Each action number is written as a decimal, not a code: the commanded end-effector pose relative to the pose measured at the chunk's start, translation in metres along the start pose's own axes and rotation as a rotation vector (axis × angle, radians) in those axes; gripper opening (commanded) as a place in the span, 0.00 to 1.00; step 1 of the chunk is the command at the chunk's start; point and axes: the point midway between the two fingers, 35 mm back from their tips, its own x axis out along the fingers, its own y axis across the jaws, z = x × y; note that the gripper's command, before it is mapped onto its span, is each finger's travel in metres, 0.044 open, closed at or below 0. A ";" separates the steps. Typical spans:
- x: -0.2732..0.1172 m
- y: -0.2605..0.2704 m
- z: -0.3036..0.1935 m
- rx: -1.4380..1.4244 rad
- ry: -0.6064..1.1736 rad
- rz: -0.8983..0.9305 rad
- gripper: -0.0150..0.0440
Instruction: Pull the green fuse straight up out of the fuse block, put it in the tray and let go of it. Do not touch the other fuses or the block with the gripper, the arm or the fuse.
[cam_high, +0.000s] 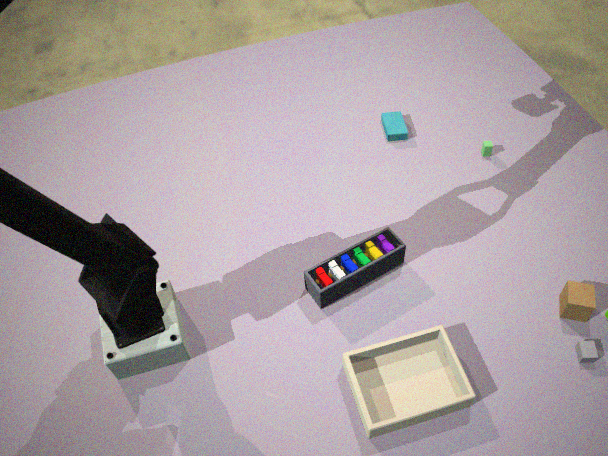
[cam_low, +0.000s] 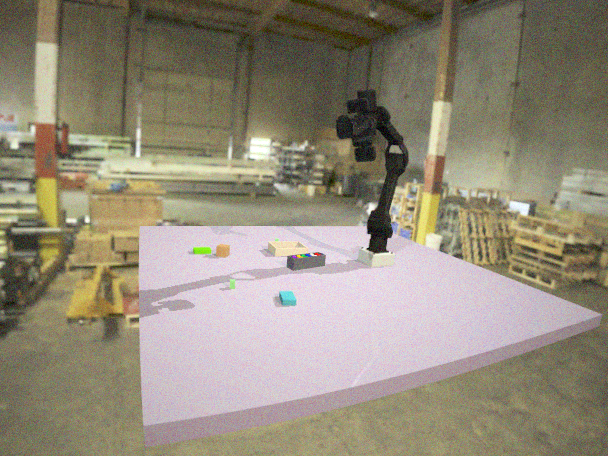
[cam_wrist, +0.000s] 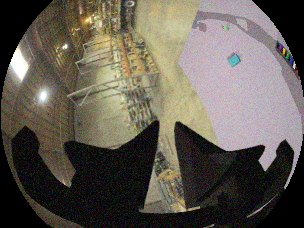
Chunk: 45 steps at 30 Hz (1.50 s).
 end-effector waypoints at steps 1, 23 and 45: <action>0.029 -0.038 0.045 0.018 -0.115 -0.144 0.38; 0.004 -0.323 0.231 0.317 -0.464 -1.125 0.38; 0.014 -0.337 0.232 0.320 -0.463 -1.132 0.38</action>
